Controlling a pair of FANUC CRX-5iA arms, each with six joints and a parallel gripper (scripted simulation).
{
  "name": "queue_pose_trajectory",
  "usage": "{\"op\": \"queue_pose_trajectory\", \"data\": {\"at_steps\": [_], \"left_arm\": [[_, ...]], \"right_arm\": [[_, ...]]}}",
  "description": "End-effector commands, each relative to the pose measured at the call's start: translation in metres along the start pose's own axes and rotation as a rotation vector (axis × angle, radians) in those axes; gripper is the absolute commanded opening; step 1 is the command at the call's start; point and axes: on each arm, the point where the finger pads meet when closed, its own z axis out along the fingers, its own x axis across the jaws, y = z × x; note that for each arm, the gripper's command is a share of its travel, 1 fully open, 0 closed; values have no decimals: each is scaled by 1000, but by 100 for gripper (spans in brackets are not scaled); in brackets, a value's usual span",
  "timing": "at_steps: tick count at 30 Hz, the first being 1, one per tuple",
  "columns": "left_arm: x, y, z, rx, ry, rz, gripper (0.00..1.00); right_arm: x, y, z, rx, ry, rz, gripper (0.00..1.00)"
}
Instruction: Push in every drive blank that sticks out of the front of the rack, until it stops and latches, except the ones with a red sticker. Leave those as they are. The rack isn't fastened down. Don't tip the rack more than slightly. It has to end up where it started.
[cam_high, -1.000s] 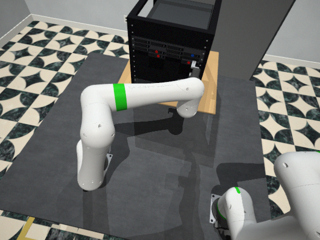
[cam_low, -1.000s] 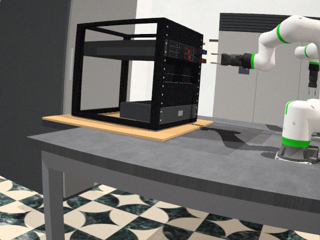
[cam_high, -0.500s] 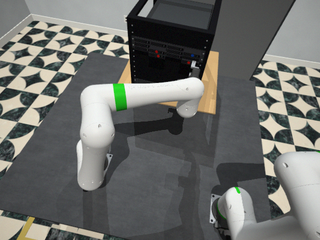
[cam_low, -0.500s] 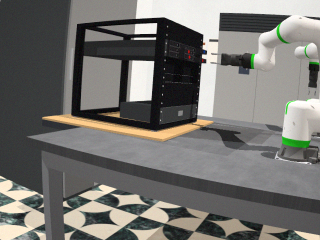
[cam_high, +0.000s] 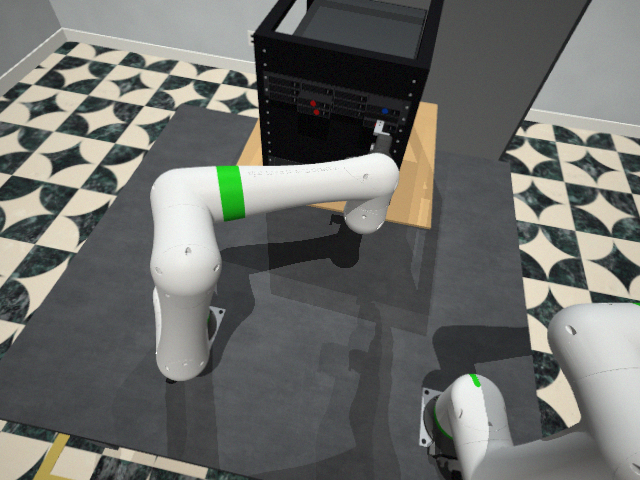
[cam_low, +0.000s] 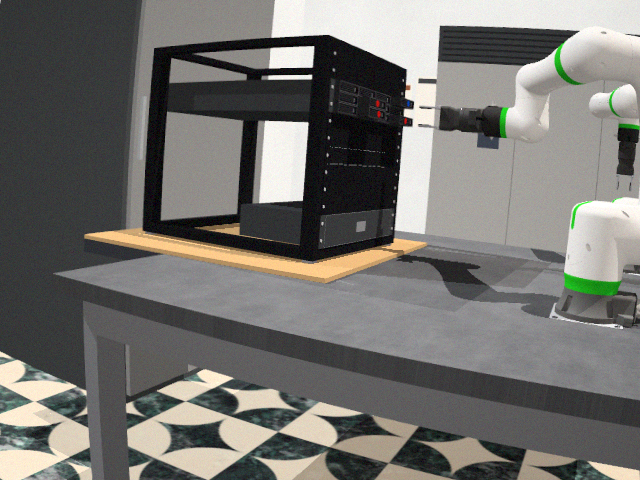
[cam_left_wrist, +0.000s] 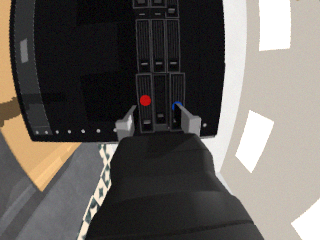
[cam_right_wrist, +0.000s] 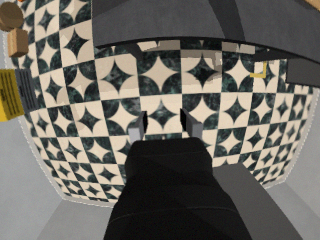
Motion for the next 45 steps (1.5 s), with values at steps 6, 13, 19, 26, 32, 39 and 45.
{"op": "queue_pose_trajectory", "data": {"at_steps": [6, 13, 19, 26, 32, 39, 45], "left_arm": [[-1, -34, 0, 0, 2, -2, 100], [-3, -63, 0, 0, 2, -2, 100], [-5, -101, 0, 0, 2, -1, 100], [-8, -141, 0, 0, 2, -1, 100], [-9, -160, 0, 0, 2, -1, 100], [-11, -182, 0, 0, 2, -1, 100], [-11, -189, 0, 0, 2, -1, 100]], "right_arm": [[0, 0, -1, -2, 0, 0, 100], [0, 0, -1, -2, 0, 0, 100], [0, 0, -1, -2, 0, 0, 100], [0, 0, -1, -2, 0, 0, 100], [0, 0, -1, -2, 0, 0, 100], [0, 0, -1, -2, 0, 0, 100], [0, 0, -1, -2, 0, 0, 100]]}}
